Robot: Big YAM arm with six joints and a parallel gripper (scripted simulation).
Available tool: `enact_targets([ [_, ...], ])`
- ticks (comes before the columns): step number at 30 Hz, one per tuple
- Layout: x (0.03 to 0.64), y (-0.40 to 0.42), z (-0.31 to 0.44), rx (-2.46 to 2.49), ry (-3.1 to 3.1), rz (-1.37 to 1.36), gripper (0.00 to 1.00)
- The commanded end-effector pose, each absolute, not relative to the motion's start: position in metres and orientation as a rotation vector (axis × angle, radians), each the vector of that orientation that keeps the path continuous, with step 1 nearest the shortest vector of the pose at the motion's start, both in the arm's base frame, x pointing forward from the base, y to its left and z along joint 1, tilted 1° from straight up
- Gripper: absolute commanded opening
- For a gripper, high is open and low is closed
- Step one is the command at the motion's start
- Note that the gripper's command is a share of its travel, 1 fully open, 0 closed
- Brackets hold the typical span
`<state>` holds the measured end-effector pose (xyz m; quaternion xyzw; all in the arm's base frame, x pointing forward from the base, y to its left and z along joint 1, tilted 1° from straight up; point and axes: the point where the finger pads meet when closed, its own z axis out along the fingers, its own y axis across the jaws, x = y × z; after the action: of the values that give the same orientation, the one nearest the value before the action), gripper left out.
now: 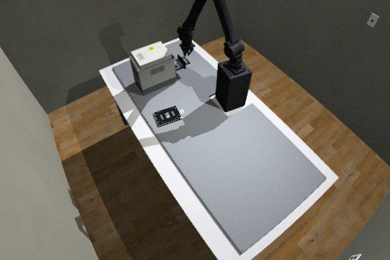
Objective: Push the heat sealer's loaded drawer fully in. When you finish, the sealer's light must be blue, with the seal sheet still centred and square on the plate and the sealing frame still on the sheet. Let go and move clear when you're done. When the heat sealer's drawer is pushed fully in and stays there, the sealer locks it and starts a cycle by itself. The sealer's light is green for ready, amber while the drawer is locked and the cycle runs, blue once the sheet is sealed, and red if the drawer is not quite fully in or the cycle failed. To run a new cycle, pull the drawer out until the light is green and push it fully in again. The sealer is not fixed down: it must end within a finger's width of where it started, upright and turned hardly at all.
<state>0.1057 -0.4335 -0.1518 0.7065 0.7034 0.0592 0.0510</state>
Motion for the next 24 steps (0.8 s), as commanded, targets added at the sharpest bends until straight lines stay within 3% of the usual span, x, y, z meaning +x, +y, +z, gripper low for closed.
enact_targets([
  [1,0.086,-0.451,-0.137,2.096,2.087,0.171,0.30],
  [24,0.034,-0.449,-0.158,1.749,1.737,0.723,0.30],
])
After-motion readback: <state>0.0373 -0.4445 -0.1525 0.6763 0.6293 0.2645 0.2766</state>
